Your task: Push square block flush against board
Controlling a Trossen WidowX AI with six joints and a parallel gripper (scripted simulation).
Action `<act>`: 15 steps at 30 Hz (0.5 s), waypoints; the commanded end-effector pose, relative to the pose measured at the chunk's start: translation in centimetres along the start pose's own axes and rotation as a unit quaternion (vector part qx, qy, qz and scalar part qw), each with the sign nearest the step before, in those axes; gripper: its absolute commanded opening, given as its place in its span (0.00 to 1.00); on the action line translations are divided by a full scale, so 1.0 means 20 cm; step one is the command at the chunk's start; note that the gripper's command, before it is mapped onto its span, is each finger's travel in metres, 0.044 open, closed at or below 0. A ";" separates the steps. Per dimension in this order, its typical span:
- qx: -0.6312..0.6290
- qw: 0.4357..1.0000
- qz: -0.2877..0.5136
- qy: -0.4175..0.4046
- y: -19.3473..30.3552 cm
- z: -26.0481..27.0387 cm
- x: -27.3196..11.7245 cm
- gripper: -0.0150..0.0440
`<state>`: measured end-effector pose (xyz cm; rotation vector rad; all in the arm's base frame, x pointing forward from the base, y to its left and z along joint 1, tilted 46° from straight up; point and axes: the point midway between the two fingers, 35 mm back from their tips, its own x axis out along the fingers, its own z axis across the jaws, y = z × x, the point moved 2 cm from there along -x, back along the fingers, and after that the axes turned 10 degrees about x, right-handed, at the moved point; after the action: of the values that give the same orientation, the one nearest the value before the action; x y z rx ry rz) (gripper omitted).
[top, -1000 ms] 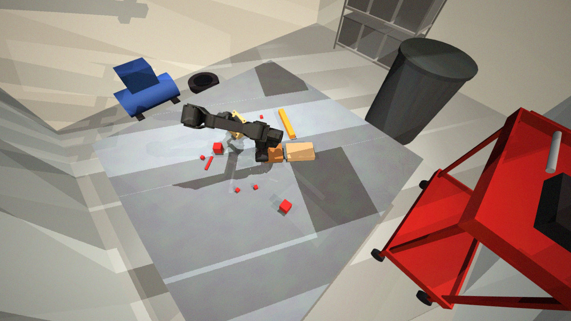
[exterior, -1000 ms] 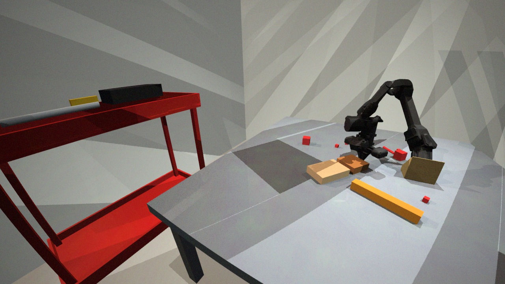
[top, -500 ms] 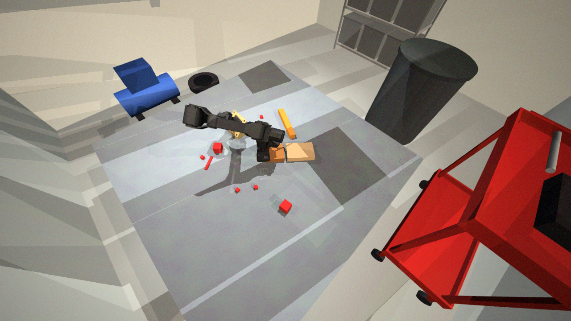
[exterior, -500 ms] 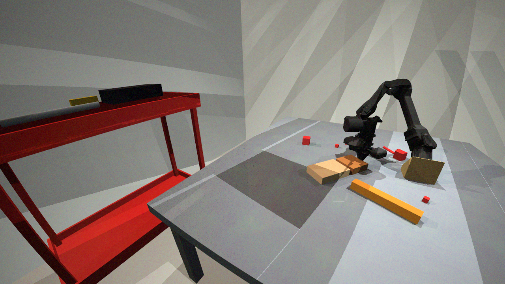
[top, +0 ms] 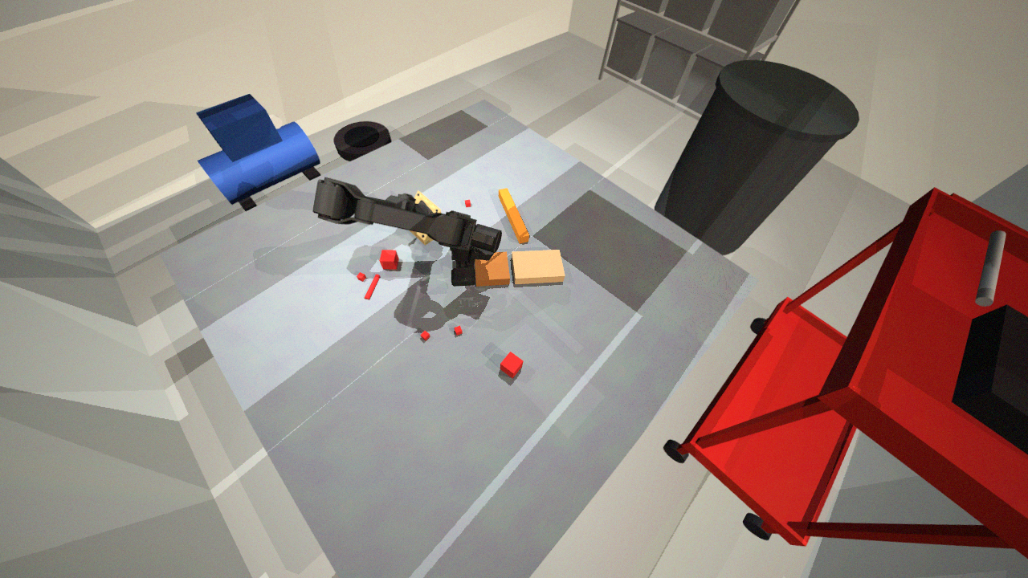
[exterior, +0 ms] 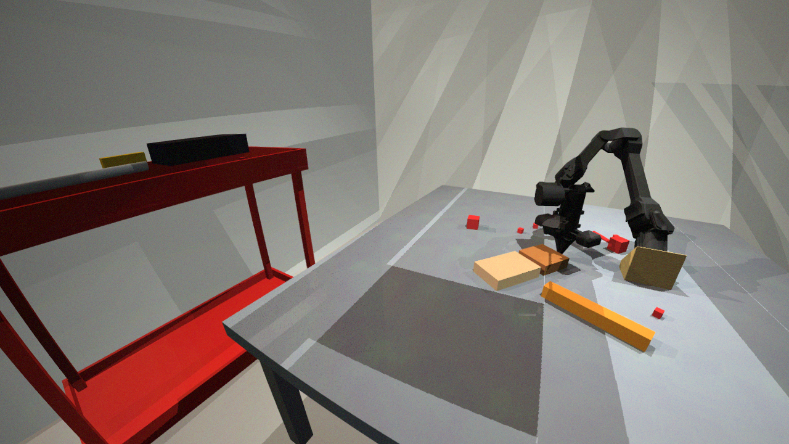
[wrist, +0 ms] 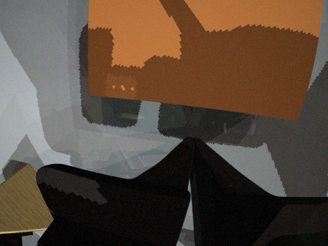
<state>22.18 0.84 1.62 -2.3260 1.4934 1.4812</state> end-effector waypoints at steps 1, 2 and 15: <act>-0.004 1.000 0.005 0.001 0.04 0.00 0.01 0.25; -0.004 1.000 0.005 0.001 0.05 0.00 0.01 0.25; 0.000 1.000 0.001 0.000 0.11 -0.01 -0.01 0.25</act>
<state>20.78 -0.58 2.71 -2.3260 1.4975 1.4832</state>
